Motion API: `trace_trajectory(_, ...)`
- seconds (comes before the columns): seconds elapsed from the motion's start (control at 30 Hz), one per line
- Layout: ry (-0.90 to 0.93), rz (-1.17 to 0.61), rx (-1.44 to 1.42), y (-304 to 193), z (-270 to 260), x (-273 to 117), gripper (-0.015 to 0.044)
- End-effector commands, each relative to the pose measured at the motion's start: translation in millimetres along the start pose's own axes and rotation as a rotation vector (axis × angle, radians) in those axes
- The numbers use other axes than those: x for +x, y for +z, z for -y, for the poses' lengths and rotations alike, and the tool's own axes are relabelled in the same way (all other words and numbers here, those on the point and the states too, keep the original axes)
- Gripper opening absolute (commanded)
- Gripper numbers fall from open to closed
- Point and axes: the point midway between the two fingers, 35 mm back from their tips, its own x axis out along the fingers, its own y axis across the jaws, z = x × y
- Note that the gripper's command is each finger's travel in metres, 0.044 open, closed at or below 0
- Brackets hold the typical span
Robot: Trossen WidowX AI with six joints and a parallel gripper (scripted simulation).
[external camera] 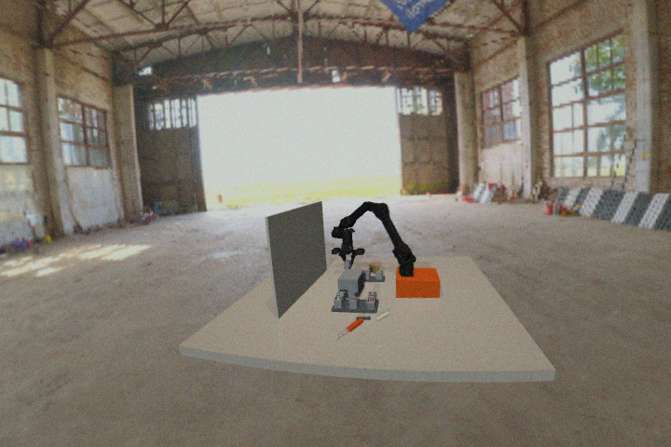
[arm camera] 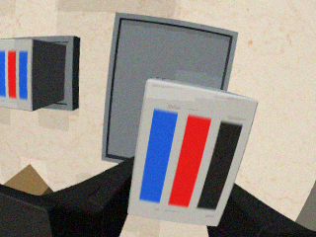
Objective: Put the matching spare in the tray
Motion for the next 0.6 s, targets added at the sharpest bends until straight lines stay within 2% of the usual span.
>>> trace_trajectory(0.0,0.008,0.002,-0.006,0.8,-2.4,6.8,0.0000)
trace_trajectory(0.57,0.009,0.002,-0.006,1.7,-4.4,24.2,0.0000)
